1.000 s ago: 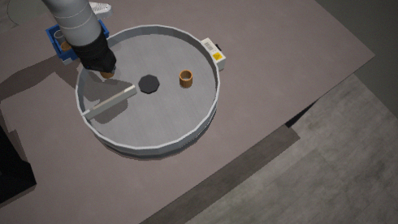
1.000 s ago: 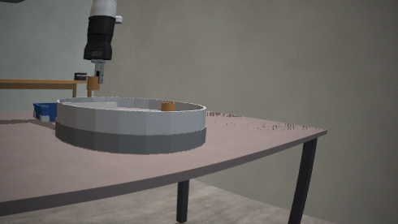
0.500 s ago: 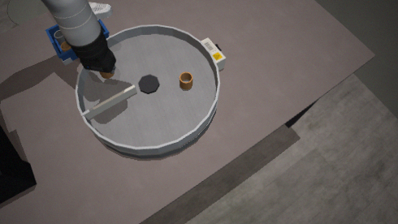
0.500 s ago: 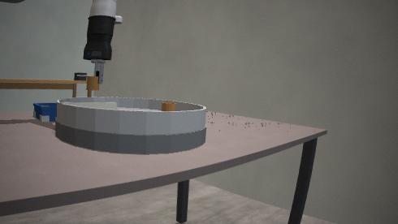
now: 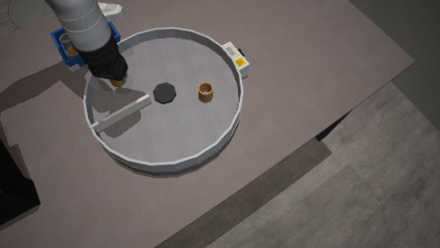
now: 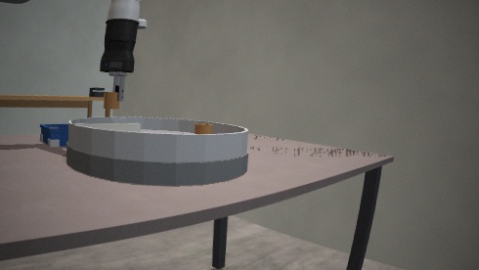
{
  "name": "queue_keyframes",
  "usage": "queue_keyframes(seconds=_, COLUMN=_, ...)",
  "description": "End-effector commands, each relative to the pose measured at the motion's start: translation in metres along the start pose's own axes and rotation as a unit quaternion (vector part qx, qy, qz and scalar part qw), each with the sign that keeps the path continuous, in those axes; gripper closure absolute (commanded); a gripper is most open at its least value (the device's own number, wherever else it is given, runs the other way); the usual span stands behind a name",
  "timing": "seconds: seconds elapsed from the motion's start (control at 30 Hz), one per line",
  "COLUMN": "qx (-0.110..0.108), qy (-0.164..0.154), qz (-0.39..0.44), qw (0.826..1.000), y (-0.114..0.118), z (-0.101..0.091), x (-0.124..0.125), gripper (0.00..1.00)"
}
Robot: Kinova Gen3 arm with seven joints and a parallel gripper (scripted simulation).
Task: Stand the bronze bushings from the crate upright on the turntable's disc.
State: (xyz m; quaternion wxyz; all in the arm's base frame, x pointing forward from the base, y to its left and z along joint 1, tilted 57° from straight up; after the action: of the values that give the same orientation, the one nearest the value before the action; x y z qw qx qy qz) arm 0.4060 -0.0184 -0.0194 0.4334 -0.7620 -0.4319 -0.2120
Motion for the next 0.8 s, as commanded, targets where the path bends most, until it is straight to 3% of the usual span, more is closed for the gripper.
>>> queue_keyframes(seconds=0.0, qx=0.001, qy=-0.001, qz=-0.003, qw=1.000, y=-0.0026, z=-0.0020, x=-0.0015, gripper=1.00)
queue_keyframes(seconds=0.77, qx=0.002, qy=-0.001, qz=-0.003, qw=1.000, y=-0.0028, z=0.0001, x=-0.0019, gripper=1.00)
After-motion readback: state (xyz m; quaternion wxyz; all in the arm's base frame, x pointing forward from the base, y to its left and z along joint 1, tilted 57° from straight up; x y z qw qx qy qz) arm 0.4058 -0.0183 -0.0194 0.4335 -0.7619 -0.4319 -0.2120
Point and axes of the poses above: the point where the finger pads meet when closed, its own z axis out along the fingers, its own y axis across the jaws, x = y × z, the point moved 6 cm from there along -z, back along the fingers, and after that the axes turned 8 degrees about -z, right-handed, at the moved point
